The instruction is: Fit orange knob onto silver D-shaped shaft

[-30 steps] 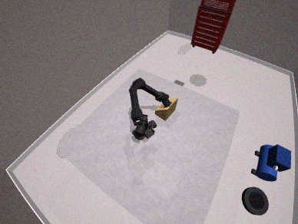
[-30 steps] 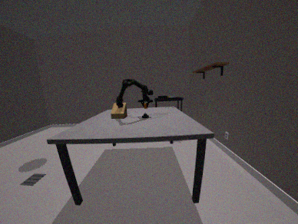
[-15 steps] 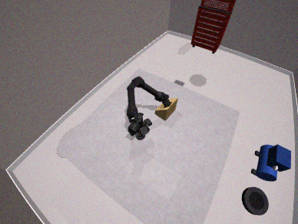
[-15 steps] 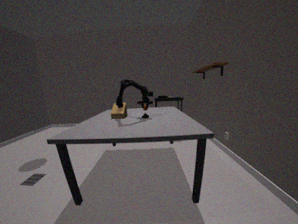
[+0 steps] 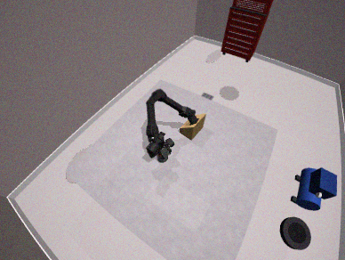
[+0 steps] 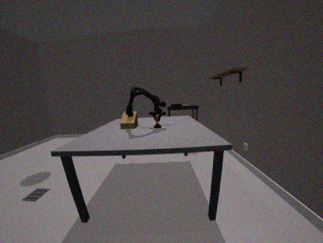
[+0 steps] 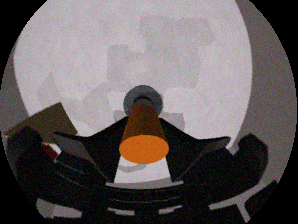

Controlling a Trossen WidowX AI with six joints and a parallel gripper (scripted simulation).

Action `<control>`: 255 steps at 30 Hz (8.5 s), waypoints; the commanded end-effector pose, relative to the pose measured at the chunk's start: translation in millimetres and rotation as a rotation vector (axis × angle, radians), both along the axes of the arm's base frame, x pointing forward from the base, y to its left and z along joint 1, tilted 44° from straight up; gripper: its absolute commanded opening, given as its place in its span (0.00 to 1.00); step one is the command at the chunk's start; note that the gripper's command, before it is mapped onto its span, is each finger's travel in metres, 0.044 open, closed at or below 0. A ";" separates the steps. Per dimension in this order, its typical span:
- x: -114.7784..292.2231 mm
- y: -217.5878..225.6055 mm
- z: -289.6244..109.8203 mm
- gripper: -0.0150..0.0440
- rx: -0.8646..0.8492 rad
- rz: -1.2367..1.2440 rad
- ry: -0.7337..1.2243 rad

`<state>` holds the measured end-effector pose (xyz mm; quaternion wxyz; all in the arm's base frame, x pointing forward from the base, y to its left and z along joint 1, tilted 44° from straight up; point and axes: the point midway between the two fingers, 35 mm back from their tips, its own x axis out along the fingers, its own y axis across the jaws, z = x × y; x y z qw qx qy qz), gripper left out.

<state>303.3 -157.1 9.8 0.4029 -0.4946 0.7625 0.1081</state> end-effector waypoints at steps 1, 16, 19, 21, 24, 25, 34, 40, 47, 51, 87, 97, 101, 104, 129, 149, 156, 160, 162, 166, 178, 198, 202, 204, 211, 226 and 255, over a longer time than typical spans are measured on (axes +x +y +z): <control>-3.1 -4.8 -5.4 0.25 -0.004 0.004 0.007; -2.6 -5.3 -4.6 0.25 -0.005 -0.001 0.002; -3.2 -4.8 -4.6 0.25 -0.005 -0.001 0.002; -3.6 -4.5 -4.7 0.25 -0.005 -0.001 0.002; -3.8 -4.6 -5.1 0.25 -0.005 -0.001 0.002; -3.8 -4.5 -5.2 0.25 -0.005 -0.001 0.002; -3.8 -4.5 -5.8 0.25 -0.005 -0.001 0.002; -3.3 -2.7 -4.1 0.25 -0.005 -0.001 0.002; -2.2 -1.3 -1.8 0.25 0.004 0.033 0.034; -0.9 -3.2 -2.2 0.25 0.029 0.129 0.123; -3.6 -0.9 -2.4 0.25 0.036 0.156 0.148; -0.4 -4.4 -2.9 0.25 0.073 0.300 0.282; 0.0 -5.0 -3.3 0.25 0.073 0.300 0.282; -1.1 -5.7 -4.7 0.25 0.073 0.300 0.282; -4.5 -0.8 -2.5 0.25 0.079 0.320 0.301; -1.2 -5.6 -4.5 0.25 0.113 0.451 0.422; -1.9 -5.1 -5.0 0.25 0.113 0.451 0.422; -3.1 -4.3 -5.4 0.25 0.113 0.451 0.422; -3.8 -3.9 -5.6 0.25 0.113 0.451 0.422; -5.6 -3.6 -6.0 0.25 0.113 0.451 0.423; -3.9 -1.8 -3.1 0.25 0.150 0.594 0.555; -1.5 -5.2 -4.6 0.25 0.152 0.601 0.562; -1.2 -4.4 -3.8 0.25 0.152 0.601 0.562; -1.2 -2.6 -2.5 0.25 0.152 0.601 0.562; -2.6 -1.5 -2.7 0.25 0.176 0.691 0.645; -5.5 -3.0 -5.6 0.25 0.192 0.752 0.703; 0.6 -4.7 -2.0 0.25 0.231 0.903 0.842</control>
